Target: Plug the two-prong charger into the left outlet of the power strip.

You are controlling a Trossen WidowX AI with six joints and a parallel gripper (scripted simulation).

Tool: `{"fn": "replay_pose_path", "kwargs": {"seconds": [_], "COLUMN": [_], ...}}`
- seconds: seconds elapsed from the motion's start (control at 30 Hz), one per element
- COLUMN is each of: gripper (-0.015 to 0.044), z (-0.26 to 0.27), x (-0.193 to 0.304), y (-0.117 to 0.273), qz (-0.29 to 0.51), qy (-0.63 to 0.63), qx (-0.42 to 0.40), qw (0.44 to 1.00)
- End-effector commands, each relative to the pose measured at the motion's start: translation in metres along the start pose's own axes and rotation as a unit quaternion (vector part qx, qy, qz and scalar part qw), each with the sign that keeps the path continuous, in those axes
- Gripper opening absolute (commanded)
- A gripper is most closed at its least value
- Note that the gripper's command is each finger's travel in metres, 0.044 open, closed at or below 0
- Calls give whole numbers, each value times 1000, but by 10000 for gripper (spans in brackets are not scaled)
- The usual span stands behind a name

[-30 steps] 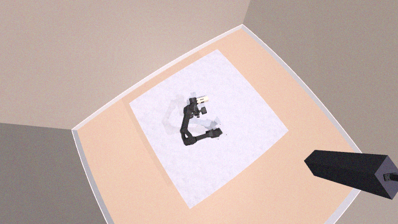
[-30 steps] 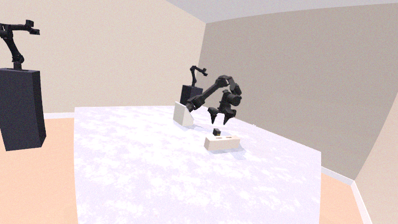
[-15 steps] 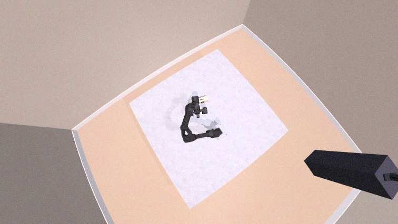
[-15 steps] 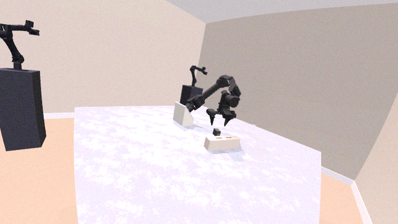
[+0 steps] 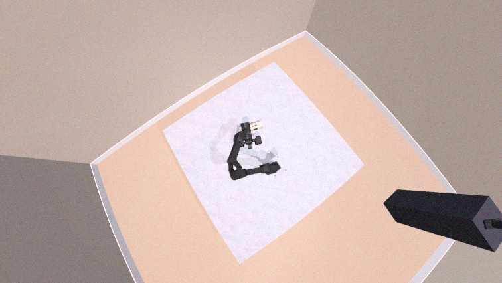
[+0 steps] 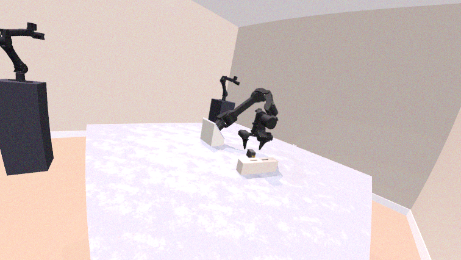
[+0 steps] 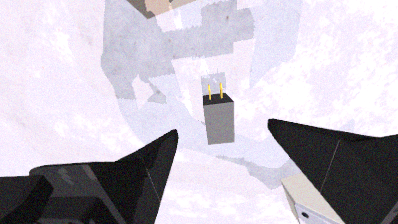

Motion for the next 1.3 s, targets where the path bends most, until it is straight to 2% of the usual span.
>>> {"fn": "replay_pose_path", "kwargs": {"seconds": [0.0,0.73,1.13,1.27], "gripper": [440,440,125,98], "z": [0,0,1,1], "x": [1,0,-2,-2], "y": [-7,-40,-37,-37], "qz": [2,3,1,1], "qy": [-3,-3,0,0], "qx": [-2,-4,-1,-1], "qw": [1000,1000,1000,1000]}}
Point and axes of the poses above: the point midway between the two fingers, 35 mm back from their tips, its own y axis back along the fingers, its own z axis across the jaws, x = y × z, the point moved 3 cm from there along y, back along the fingers, and after that the axes turned 4 degrees about y, right-handed, at the moved point
